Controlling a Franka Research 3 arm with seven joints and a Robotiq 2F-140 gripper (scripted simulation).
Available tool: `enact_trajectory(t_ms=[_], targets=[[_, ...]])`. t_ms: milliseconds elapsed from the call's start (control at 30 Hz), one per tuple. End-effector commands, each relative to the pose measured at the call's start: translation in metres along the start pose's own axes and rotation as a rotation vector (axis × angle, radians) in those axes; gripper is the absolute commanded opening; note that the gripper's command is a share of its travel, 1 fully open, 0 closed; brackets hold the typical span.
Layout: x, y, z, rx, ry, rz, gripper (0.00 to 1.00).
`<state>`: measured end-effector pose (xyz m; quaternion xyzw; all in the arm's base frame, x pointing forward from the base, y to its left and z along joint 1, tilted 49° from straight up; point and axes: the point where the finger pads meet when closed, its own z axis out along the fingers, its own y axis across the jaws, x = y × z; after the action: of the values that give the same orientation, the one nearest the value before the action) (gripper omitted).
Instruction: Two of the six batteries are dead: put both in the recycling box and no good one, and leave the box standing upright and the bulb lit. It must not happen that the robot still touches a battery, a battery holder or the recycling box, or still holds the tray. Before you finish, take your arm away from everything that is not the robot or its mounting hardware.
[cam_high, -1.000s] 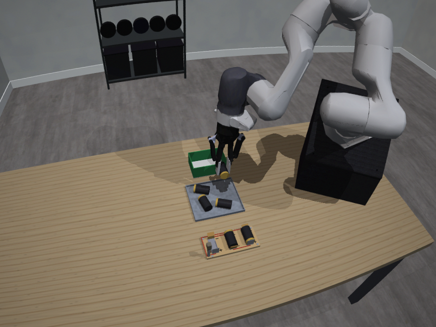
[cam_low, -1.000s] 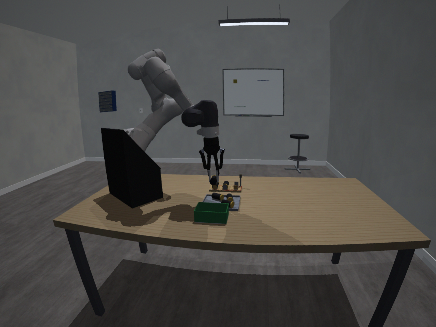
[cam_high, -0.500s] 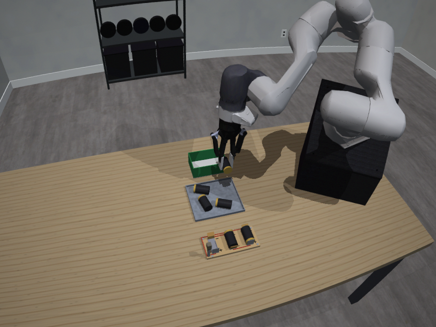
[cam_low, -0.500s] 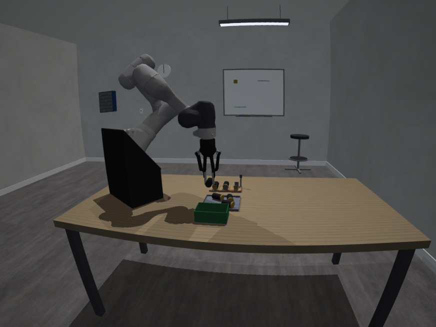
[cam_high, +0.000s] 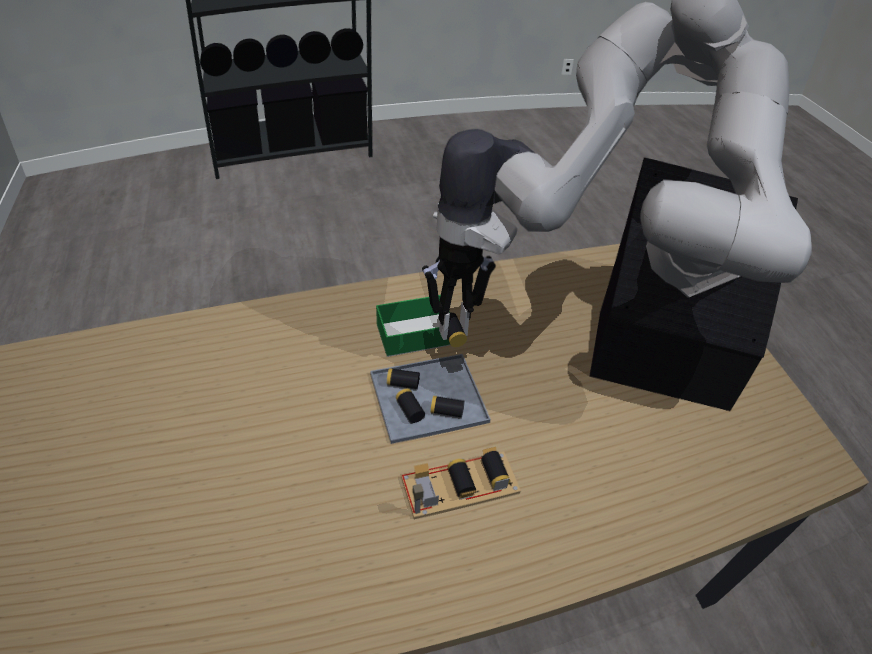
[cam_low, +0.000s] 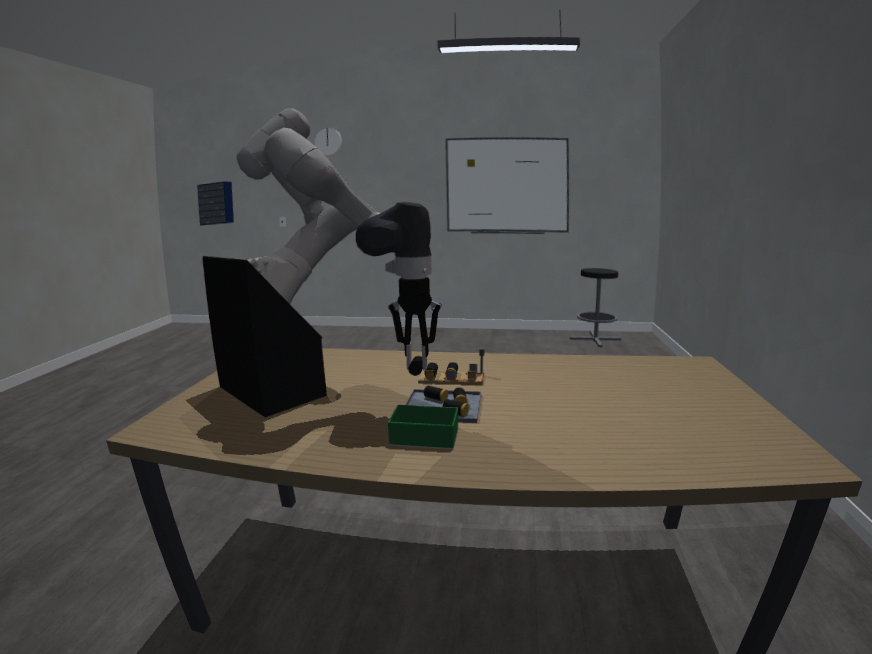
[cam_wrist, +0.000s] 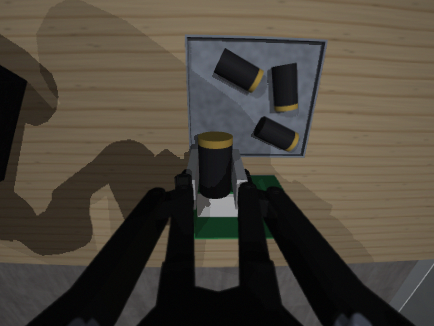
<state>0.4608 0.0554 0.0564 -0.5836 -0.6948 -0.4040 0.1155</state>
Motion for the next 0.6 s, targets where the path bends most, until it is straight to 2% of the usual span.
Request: enact_trajectory(t_ms=[0,333,500,567], targets=[[-0.003,-0.001,0.000,0.003,-0.004,0.002,0.16],[-0.003,-0.001,0.004,0.003,-0.004,0.002,0.16],[-0.003,-0.002,0.059,0.003,-0.004,0.002,0.16],[-0.003,-0.002,0.066,0.003,-0.004,0.002,0.16]])
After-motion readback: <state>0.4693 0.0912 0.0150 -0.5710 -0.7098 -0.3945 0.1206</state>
